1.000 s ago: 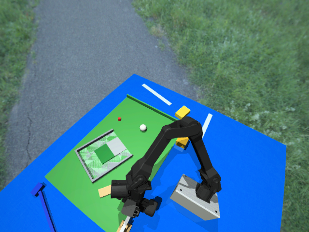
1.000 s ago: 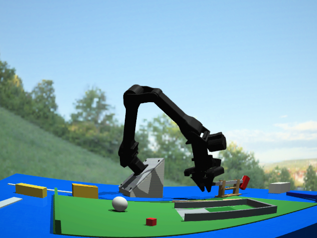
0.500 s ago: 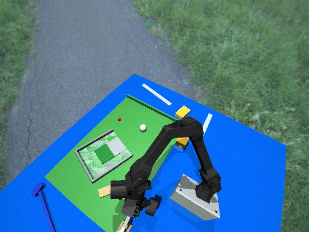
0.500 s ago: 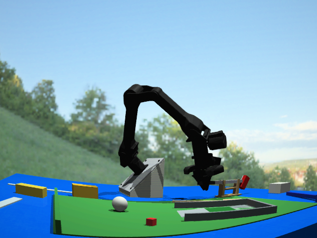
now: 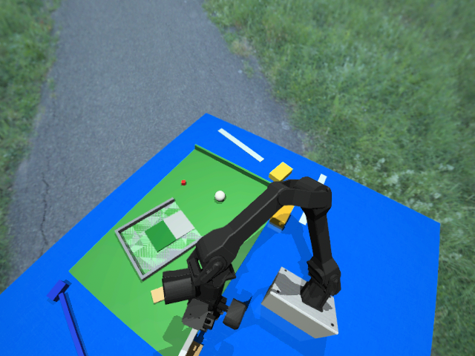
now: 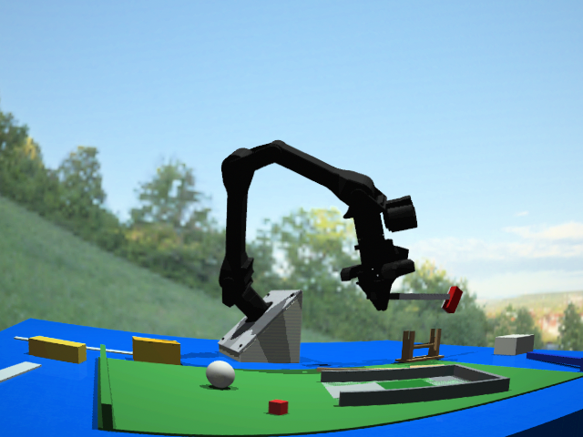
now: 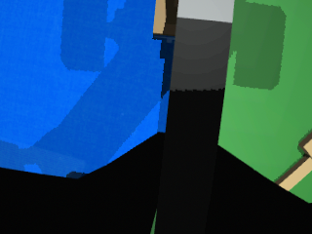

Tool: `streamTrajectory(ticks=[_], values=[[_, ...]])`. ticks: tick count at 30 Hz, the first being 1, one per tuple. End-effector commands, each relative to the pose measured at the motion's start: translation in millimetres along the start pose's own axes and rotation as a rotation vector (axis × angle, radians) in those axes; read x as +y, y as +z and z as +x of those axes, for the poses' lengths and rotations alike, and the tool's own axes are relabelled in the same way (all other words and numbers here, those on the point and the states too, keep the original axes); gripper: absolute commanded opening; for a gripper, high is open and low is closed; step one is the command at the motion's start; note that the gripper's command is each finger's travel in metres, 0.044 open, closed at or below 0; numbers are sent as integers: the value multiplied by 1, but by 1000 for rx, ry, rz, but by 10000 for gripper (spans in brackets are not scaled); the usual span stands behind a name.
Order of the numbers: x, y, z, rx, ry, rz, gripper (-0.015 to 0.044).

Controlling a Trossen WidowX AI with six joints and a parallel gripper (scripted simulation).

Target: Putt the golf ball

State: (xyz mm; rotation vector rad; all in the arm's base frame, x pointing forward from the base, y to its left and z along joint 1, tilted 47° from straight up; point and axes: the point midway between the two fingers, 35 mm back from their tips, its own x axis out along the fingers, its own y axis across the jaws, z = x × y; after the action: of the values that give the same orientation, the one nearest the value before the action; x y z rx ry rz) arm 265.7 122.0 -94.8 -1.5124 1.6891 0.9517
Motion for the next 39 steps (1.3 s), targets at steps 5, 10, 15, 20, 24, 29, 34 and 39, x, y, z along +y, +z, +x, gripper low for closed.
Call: streamTrajectory(ticks=[5,10,15,20,24,29,34,39], values=[[-11,-28,-14,9,-15,174,0],[-21,-61,-29,20,-32,368,0],[-26,-95,-43,33,-50,563,0],[-28,-131,-55,47,-69,758,0],[-27,-159,-64,59,-86,915,0],[-21,-195,-75,76,-109,1110,0],[-12,-230,-84,94,-136,1305,0],[1,-263,-93,114,-167,1500,0]])
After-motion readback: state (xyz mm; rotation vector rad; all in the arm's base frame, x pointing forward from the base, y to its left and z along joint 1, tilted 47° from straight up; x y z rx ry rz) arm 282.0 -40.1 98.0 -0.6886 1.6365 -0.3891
